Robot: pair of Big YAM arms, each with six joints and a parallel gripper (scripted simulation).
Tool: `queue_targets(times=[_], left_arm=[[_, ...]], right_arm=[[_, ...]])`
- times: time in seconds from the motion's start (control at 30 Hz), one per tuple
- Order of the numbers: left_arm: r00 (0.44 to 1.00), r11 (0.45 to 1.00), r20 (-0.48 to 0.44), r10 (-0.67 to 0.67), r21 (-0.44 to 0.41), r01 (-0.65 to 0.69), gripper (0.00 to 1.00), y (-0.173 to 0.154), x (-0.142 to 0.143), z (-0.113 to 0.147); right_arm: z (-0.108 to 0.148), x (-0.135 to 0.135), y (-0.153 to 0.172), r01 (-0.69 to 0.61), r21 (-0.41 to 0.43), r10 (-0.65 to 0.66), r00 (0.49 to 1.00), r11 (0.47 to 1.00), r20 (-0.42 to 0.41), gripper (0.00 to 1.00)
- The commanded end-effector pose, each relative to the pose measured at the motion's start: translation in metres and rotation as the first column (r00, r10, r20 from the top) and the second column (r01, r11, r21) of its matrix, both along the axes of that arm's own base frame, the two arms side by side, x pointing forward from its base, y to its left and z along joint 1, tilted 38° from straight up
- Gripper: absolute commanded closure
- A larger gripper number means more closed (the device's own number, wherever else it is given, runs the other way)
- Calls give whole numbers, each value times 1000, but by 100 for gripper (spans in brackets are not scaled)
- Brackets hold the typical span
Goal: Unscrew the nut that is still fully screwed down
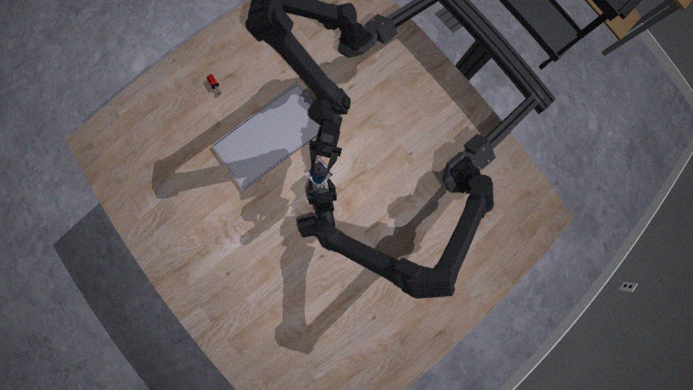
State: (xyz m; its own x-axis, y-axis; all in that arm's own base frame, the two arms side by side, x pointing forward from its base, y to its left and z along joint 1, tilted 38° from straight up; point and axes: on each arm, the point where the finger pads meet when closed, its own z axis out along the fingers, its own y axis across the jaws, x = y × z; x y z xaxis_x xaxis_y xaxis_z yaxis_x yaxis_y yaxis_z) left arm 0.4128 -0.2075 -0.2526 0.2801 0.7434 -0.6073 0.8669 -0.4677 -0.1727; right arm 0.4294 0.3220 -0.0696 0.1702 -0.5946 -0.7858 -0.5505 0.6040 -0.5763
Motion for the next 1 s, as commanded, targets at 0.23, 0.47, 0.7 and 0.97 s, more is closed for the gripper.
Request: queue_targets(times=[0.23,0.47,0.7,0.97], left_arm=[[999,999,8,-34,-3,34,41,-16,-5,2],[999,999,8,-34,-3,34,41,-16,-5,2],[999,999,8,-34,-3,34,41,-16,-5,2],[999,999,8,-34,-3,34,41,-16,-5,2]], right_arm=[[33,17,18,-19,54,14,996,998,89,58],[33,15,20,-22,54,17,996,998,90,58],[33,15,20,-22,54,17,996,998,90,58],[33,14,21,-24,53,19,996,998,90,58]])
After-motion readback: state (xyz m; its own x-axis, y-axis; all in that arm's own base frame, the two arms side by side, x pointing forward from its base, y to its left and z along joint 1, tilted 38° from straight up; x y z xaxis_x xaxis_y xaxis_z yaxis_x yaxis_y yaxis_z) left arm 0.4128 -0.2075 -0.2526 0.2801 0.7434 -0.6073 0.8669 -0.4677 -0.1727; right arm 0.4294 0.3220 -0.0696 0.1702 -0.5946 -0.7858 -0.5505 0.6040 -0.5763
